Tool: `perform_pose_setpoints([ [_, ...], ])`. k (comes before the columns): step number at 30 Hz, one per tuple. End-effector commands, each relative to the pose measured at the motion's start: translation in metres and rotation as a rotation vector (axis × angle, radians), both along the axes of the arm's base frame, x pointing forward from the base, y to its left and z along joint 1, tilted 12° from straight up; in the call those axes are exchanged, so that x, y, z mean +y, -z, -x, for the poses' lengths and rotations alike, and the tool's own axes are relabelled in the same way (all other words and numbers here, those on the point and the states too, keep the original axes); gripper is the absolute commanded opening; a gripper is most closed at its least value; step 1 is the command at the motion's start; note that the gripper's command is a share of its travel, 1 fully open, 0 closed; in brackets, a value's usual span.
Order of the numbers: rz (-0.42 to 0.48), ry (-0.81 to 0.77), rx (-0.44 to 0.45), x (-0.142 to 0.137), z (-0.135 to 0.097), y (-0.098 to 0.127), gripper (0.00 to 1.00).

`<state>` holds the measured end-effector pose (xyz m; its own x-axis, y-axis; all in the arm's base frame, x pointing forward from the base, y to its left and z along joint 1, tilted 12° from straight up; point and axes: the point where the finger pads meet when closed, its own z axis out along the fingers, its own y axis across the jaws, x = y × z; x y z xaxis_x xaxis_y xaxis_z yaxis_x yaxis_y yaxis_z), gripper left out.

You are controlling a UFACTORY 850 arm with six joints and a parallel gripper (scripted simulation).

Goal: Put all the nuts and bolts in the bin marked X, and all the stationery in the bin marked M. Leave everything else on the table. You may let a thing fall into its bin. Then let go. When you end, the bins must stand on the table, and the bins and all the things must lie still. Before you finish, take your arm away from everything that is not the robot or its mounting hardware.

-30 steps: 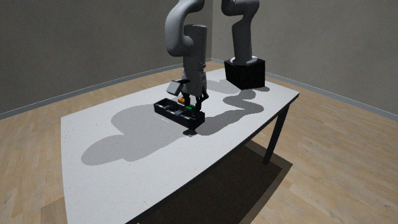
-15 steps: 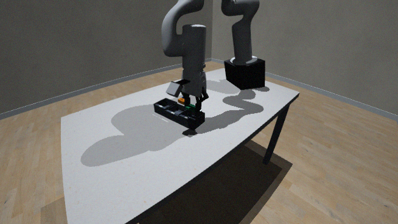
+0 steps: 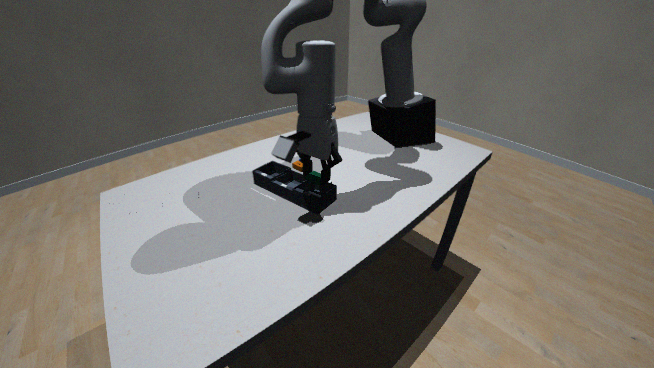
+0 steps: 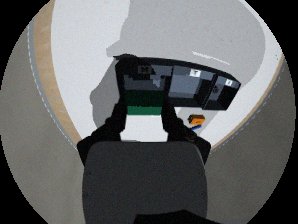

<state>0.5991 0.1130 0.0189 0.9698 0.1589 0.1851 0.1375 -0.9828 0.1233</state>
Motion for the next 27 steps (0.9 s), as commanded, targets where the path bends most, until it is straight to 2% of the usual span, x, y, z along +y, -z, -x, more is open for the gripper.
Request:
perform_pose_setpoints([
  [1, -0.003, 0.0, 0.009, -0.0005, -0.0022, 0.0061, 0.0],
  [15, -0.003, 0.0, 0.009, -0.0006, -0.0028, 0.0079, 0.0],
  [16, -0.003, 0.0, 0.009, -0.0005, -0.0028, 0.0079, 0.72],
  [27, -0.003, -0.001, 0.009, -0.0005, -0.0028, 0.0079, 0.72],
])
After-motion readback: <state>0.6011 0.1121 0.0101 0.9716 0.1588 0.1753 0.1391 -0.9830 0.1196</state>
